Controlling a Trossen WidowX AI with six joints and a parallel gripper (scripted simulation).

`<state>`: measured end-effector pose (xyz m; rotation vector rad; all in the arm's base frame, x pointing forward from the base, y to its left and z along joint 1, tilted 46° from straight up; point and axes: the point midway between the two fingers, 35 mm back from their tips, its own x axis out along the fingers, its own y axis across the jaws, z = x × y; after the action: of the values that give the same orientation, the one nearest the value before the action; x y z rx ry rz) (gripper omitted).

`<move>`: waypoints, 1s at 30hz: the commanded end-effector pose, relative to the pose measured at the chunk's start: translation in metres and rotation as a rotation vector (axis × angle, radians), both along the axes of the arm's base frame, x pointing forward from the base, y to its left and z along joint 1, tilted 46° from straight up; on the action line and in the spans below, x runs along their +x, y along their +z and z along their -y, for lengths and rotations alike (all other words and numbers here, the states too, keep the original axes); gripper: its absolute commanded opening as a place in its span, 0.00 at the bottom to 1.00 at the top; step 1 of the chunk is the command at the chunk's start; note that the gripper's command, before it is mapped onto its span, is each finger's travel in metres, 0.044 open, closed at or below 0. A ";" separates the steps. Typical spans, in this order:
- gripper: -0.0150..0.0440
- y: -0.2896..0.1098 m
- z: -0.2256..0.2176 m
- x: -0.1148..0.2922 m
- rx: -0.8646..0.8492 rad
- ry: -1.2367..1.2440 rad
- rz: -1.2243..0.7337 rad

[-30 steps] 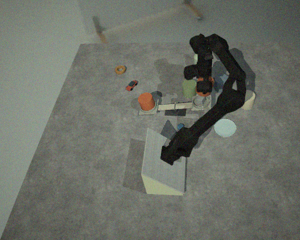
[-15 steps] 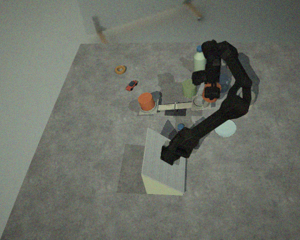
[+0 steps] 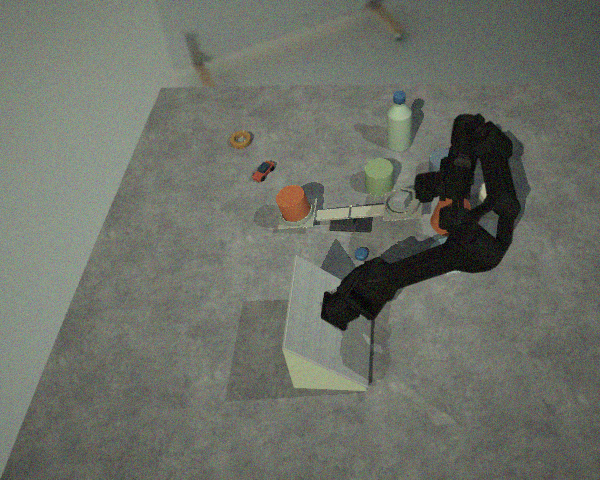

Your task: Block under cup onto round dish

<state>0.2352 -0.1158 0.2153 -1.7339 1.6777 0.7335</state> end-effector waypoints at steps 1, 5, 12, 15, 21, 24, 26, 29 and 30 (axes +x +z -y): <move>0.25 0.002 0.011 -0.014 0.006 0.005 0.009; 0.25 0.005 0.024 -0.032 0.002 0.004 0.014; 0.25 0.007 0.042 -0.063 -0.019 0.005 0.014; 0.25 0.007 0.048 -0.077 -0.032 0.005 0.012; 0.25 0.007 0.058 -0.104 -0.067 0.004 0.004; 0.25 0.006 0.061 -0.115 -0.082 0.003 -0.001; 0.25 0.006 0.061 -0.115 -0.083 0.003 -0.001; 0.25 0.003 0.065 -0.115 -0.082 0.002 -0.001; 0.25 0.001 0.067 -0.114 -0.082 0.002 -0.001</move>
<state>0.1208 -0.1797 0.2198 -1.7888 1.7338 0.6708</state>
